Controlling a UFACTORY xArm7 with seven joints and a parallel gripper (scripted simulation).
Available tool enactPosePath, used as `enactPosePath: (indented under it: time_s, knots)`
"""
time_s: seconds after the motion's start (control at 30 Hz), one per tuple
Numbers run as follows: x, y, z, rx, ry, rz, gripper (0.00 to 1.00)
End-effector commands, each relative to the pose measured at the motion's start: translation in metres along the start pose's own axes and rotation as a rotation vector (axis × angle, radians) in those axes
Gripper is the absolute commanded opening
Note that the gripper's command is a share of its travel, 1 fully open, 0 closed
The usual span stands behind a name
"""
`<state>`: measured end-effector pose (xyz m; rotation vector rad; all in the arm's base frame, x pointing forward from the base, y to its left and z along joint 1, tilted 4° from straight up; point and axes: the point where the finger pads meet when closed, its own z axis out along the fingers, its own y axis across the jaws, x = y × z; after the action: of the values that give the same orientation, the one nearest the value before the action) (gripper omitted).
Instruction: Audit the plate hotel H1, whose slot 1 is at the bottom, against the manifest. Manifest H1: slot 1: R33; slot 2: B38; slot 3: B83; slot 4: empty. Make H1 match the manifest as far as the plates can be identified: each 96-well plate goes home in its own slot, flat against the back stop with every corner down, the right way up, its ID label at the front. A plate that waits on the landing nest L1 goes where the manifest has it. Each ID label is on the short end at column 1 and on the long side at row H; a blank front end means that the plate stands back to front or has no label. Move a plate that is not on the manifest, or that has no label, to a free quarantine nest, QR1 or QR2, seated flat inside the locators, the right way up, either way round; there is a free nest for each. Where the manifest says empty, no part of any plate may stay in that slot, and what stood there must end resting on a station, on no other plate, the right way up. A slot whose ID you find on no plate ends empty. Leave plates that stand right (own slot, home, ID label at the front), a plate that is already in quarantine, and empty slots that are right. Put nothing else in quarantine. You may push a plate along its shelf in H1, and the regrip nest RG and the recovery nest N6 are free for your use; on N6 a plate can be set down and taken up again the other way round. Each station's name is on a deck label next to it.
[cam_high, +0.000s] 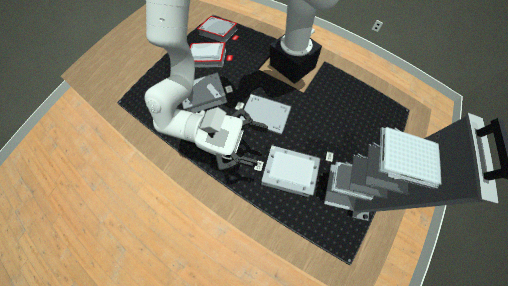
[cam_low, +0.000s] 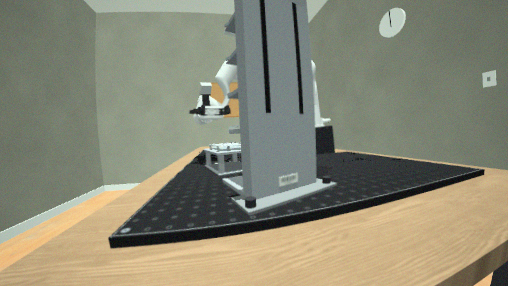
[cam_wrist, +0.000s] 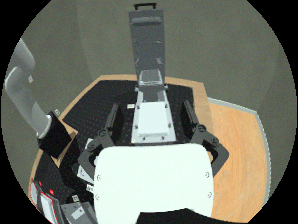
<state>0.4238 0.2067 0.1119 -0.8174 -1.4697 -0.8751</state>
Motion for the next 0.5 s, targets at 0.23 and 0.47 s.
enactPosePath:
  time_s: [0.23,0.47]
  knots:
    - [0.0190,0.0008,0.0006,0.000,-0.002,-0.003,1.00]
    - [0.0191,0.0008,0.0006,0.000,-0.018,-0.003,1.00]
